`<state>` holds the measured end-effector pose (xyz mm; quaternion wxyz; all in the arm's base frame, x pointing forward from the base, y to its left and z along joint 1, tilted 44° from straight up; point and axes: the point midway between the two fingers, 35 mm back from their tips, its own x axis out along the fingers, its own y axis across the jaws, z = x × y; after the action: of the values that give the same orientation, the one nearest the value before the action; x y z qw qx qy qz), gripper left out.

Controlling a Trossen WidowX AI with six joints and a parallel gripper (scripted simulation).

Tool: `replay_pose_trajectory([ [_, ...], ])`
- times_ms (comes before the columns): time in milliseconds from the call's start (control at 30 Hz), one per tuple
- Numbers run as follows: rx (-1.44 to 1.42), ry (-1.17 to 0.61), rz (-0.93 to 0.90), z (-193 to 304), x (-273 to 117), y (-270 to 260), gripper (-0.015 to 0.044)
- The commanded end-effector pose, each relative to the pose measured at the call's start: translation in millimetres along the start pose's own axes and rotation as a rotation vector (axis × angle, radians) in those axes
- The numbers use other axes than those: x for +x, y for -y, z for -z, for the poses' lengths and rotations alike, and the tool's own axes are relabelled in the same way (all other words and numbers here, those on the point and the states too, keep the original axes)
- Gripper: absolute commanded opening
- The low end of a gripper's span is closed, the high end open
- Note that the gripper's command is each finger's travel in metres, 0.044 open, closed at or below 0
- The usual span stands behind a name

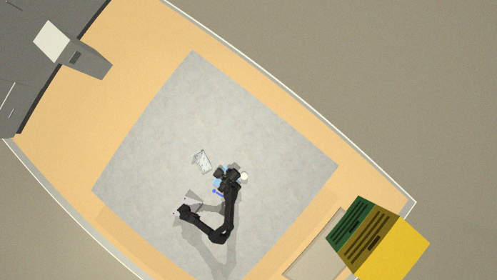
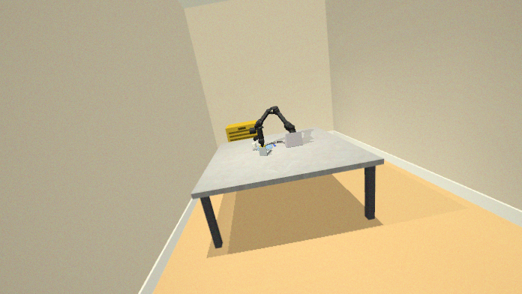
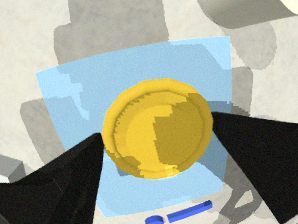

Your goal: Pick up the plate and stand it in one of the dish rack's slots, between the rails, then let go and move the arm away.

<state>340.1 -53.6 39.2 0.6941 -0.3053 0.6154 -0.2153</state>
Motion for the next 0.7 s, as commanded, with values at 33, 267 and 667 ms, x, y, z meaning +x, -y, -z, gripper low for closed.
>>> replay_pose_trajectory([
  [33,-0.004,-0.001,-0.002,0,1,0,0.0357],
  [267,-0.004,-0.001,-0.002,0,1,0,0.031],
  [667,-0.004,0.0,-0.017,-11,-46,-5,0.0],
])
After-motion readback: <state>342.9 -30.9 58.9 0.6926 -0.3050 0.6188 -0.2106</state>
